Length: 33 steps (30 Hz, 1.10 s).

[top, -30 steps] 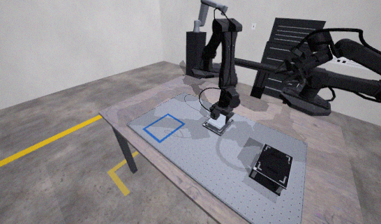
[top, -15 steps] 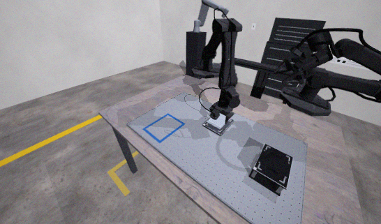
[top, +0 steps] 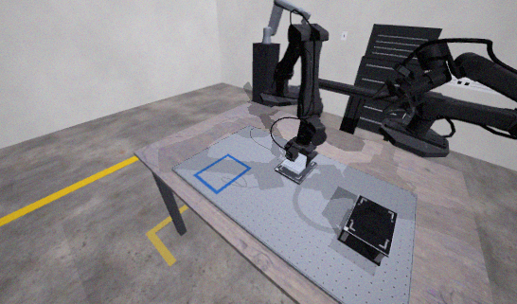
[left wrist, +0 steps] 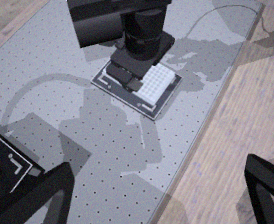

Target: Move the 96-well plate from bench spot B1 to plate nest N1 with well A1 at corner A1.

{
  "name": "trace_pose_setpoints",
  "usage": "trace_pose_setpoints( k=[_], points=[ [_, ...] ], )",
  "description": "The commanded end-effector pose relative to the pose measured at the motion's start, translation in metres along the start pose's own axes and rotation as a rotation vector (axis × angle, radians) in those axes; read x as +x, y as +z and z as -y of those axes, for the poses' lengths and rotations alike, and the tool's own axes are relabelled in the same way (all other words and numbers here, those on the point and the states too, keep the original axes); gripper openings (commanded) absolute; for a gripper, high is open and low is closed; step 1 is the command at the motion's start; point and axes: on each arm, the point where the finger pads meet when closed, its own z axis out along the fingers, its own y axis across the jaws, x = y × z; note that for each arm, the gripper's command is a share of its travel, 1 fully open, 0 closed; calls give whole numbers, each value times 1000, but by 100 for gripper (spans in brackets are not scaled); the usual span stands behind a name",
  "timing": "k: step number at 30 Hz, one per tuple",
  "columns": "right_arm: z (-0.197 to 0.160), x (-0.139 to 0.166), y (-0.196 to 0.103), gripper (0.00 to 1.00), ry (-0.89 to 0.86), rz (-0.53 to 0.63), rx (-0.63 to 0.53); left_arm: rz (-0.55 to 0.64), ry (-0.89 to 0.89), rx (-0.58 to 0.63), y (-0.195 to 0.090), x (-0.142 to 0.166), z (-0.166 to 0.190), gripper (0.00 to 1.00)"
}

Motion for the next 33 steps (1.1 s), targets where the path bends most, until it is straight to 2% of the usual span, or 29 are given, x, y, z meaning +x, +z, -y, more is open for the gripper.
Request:
trace_pose_setpoints(
  k=[1, 8, 19, 21, 25, 28, 29, 30, 33],
  points=[
    [-10, -10, -10, 82, -5, -8, -22, 6, -1, 0, -2, 0, 0, 100],
    [-16, -14, 3, 82, -2, -13, -48, 6, -1, 0, -2, 0, 0, 100],
    [-9, -9, 23, 82, -2, -40, -15, 6, -1, 0, -2, 0, 0, 100],
    [-9, -8, 23, 82, -3, -42, -14, 6, -1, 0, -2, 0, 0, 100],
    [-8, -6, 2, 82, 0, -46, -11, 6, -1, 0, -2, 0, 0, 100],
    [-8, -6, 2, 82, -2, -46, -11, 6, -1, 0, -2, 0, 0, 100],
    [-8, -6, 2, 93, -2, -46, -11, 6, -1, 0, -2, 0, 0, 100],
    [-8, -6, 2, 100, -4, -46, -11, 6, -1, 0, -2, 0, 0, 100],
    [-13, -6, 0, 100, -3, -41, -18, 6, -1, 0, -2, 0, 0, 100]
  ],
)
